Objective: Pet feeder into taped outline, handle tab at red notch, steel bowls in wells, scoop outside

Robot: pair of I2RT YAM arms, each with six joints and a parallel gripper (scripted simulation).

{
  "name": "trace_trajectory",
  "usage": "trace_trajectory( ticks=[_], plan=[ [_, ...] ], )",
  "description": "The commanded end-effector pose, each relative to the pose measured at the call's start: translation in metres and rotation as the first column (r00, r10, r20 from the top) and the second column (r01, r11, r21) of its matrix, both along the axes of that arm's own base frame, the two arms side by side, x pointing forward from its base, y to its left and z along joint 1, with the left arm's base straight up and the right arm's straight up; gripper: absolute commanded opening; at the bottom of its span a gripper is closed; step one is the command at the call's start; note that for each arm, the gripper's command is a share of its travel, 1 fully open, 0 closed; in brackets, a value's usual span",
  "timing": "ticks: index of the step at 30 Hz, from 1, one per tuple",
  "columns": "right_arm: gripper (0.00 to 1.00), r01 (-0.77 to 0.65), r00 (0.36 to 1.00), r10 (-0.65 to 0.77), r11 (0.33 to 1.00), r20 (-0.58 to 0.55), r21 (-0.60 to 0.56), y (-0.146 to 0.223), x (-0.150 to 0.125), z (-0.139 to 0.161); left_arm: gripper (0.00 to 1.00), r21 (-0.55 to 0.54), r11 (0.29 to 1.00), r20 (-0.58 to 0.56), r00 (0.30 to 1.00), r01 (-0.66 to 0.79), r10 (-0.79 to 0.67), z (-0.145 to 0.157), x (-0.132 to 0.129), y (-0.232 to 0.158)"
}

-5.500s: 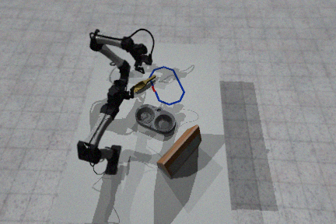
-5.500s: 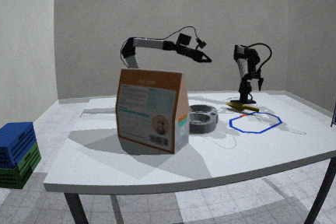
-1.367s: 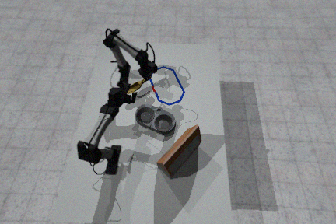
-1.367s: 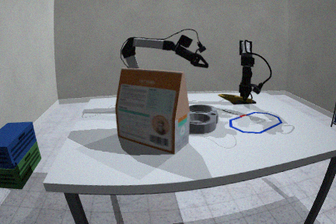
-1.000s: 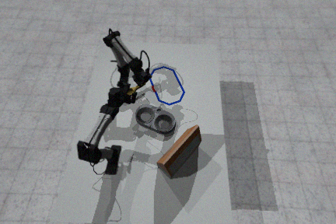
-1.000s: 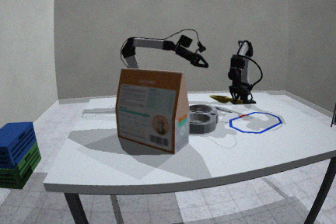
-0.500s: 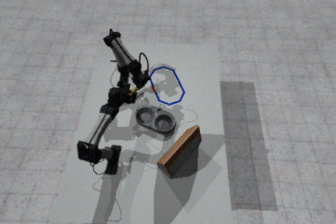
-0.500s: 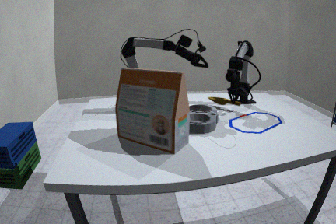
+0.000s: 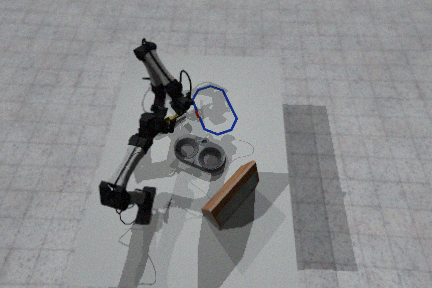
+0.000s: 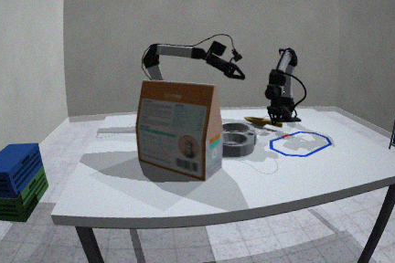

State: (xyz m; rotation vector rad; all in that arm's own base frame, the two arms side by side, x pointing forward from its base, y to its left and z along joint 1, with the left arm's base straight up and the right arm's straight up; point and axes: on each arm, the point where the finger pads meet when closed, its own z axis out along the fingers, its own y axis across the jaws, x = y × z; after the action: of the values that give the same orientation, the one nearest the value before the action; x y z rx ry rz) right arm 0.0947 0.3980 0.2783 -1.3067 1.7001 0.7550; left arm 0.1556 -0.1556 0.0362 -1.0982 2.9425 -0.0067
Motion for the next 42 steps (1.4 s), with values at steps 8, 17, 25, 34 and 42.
trace_trajectory(
  ticks=[8, 17, 25, 34, 42],
  plan=[
    [1.00, 0.003, 1.000, -0.003, 1.000, 0.004, 0.011, 0.001, 0.000, 0.005, 0.18, -0.006, 1.000, 0.009, 1.000, -0.012, 0.012, 0.002, 0.004, 0.000],
    [1.00, 0.003, 1.000, -0.003, 1.000, 0.004, 0.011, 0.001, 0.000, 0.005, 0.87, -0.005, 1.000, 0.008, 1.000, -0.012, 0.012, 0.005, 0.004, 0.000],
    [1.00, 0.003, 1.000, -0.003, 1.000, 0.004, 0.011, 0.001, 0.000, 0.005, 1.00, -0.044, 0.999, 0.048, 0.999, -0.011, 0.013, 0.039, 0.005, 0.000],
    [1.00, 0.075, 0.997, -0.076, 0.996, -0.007, -0.046, -0.019, 0.005, -0.008, 1.00, -0.018, 0.980, 0.109, 0.974, 0.200, -0.197, 0.056, 0.020, -0.014],
    [1.00, 0.199, 0.980, -0.199, 0.979, 0.002, -0.043, -0.075, 0.006, 0.006, 1.00, 0.031, 0.833, 0.222, 0.809, 0.552, -0.544, 0.071, 0.055, -0.061]
  ],
)
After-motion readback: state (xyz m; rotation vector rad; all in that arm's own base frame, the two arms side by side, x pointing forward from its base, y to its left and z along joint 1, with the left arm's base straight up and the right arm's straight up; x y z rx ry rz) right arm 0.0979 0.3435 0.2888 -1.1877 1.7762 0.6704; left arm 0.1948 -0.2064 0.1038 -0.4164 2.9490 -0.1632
